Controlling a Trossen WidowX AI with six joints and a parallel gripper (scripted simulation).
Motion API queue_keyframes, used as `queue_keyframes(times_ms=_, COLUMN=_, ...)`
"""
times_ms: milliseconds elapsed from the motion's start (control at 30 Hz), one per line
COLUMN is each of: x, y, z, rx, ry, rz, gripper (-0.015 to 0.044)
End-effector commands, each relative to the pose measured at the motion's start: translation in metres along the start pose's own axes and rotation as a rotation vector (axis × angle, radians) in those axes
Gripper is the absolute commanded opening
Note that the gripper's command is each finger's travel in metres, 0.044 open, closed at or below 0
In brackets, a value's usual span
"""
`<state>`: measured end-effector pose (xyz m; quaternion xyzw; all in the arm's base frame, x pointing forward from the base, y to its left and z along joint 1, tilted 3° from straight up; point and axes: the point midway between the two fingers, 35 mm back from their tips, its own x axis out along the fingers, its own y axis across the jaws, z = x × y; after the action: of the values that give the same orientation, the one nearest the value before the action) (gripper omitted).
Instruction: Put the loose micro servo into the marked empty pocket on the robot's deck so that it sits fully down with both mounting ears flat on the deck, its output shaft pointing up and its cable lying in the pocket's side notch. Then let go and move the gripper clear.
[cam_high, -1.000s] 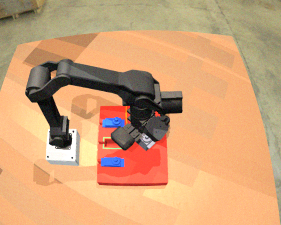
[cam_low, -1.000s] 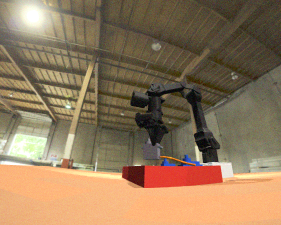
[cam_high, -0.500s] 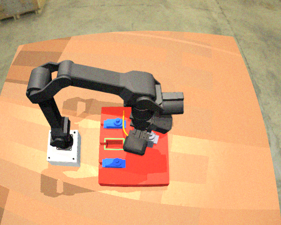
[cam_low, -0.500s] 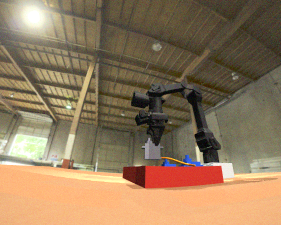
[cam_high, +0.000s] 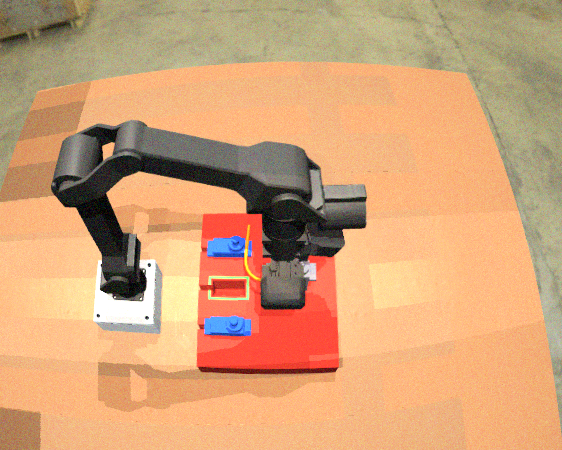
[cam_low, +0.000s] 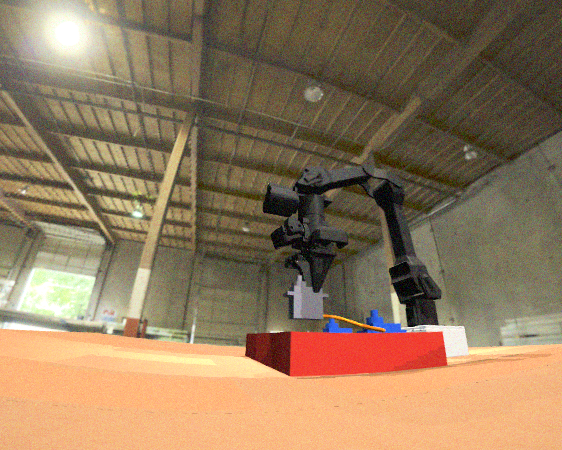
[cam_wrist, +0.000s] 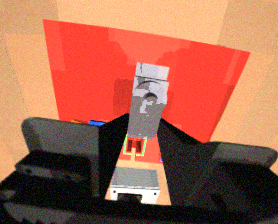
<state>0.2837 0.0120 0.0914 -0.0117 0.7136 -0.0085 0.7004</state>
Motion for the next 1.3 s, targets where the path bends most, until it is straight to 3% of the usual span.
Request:
queue_keyframes(times_ms=0, x=-0.001, y=0.001, z=-0.007, rx=-0.012, ry=-0.005, rz=0.004, gripper=0.0000)
queue_keyframes(times_ms=800, x=0.000, y=-0.001, z=-0.105, rx=-0.012, ry=0.002, rz=0.004, gripper=0.0000)
queue_keyframes(times_ms=1267, x=0.013, y=0.000, z=-0.107, rx=-0.012, ry=0.002, rz=0.004, gripper=0.0000)
